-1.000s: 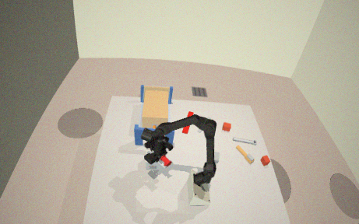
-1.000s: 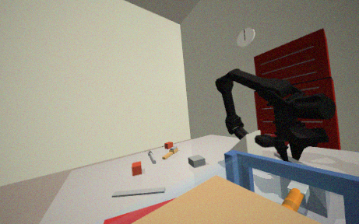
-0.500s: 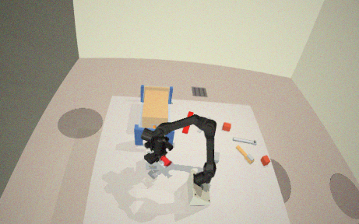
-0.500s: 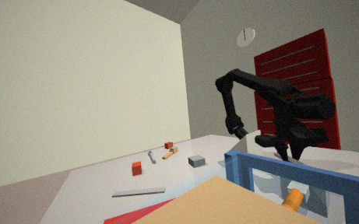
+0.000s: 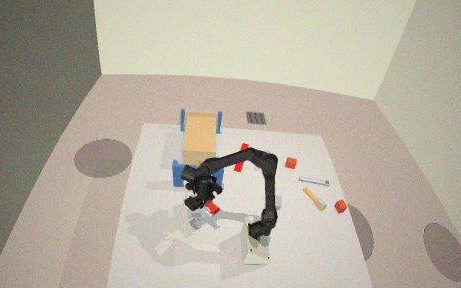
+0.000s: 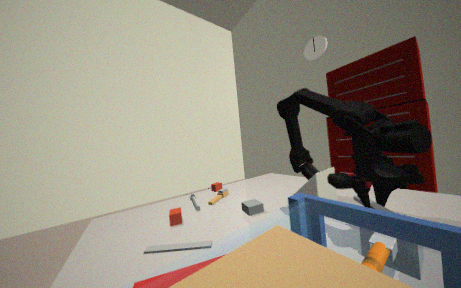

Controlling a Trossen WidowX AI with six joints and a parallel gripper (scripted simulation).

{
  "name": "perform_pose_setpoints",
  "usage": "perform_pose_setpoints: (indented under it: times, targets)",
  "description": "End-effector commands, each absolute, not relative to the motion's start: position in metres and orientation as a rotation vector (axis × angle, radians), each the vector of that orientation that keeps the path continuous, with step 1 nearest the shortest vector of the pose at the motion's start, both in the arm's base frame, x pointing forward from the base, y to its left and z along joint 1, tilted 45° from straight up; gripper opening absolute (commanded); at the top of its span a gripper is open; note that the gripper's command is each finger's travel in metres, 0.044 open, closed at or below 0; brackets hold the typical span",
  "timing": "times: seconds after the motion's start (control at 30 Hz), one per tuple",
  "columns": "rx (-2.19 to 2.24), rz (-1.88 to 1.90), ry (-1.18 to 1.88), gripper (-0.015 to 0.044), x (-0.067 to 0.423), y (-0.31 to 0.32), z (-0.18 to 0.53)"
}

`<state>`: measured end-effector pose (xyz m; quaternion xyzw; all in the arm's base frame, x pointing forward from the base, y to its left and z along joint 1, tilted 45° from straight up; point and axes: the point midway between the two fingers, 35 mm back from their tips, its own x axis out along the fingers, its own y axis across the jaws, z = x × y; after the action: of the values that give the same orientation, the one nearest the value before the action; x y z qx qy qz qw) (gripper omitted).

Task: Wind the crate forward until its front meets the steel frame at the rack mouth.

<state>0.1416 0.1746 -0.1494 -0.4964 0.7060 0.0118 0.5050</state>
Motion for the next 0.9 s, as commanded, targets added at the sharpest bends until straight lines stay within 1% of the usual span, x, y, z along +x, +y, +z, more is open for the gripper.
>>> perform_pose_setpoints:
  times: [0.0, 0.53, 0.87]
  targets:
    - [-1.178, 0.016, 1.713, 0.0, 0.1402, 0.1728, -0.1533]
    - [-1.295, 0.134, 1.737, 0.0, 0.1446, 0.1695, -0.1508]
    - [-1.28, 0.119, 1.734, 0.0, 0.1437, 0.1698, -0.1513]
